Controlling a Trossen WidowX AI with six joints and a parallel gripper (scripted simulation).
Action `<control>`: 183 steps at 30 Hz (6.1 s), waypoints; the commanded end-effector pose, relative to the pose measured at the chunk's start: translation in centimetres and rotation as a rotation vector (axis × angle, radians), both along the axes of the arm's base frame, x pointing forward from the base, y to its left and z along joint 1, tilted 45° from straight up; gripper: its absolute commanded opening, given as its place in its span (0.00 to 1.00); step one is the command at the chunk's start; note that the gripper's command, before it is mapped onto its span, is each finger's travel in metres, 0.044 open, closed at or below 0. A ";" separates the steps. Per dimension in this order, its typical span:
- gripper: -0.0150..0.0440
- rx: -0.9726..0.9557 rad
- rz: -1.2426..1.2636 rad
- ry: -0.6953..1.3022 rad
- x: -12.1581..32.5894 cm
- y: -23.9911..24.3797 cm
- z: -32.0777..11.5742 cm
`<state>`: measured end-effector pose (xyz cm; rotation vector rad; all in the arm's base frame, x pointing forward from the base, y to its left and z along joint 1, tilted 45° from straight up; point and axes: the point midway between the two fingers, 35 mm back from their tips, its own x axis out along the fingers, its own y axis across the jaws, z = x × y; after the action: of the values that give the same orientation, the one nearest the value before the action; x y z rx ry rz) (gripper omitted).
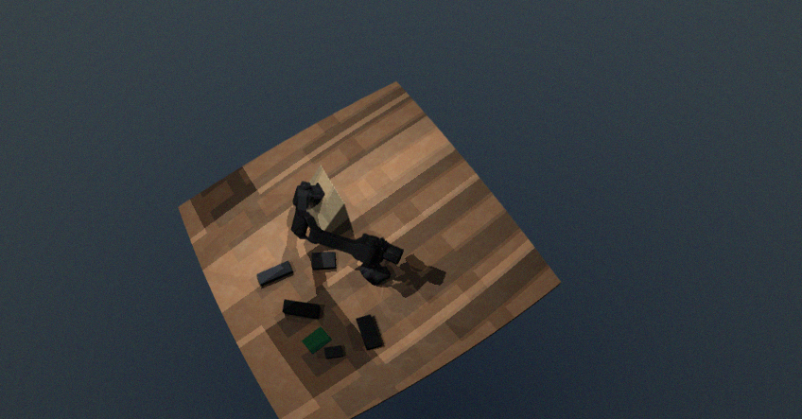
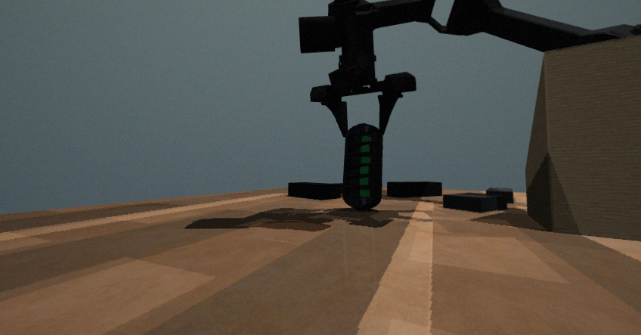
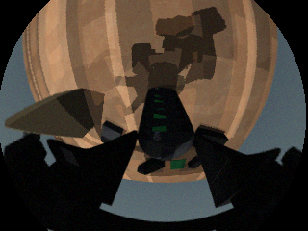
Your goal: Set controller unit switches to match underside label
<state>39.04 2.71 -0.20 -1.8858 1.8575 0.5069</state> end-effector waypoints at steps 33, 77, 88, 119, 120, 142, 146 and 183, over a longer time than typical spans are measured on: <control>0.83 0.091 -0.009 0.008 0.0 1.5 -2.6; 0.83 0.196 -0.004 0.007 0.2 3.3 -5.4; 0.83 0.216 -0.003 0.007 0.2 3.6 -6.1; 0.83 0.217 -0.003 0.006 0.4 4.4 -8.5; 0.83 0.217 -0.003 0.006 0.4 4.4 -8.5; 0.83 0.217 -0.003 0.005 0.5 4.7 -10.3; 0.83 0.217 -0.003 0.005 0.5 4.7 -10.6; 0.83 0.217 -0.003 0.005 0.6 4.6 -13.5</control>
<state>39.72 8.51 -13.13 -1.7501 1.6960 0.6908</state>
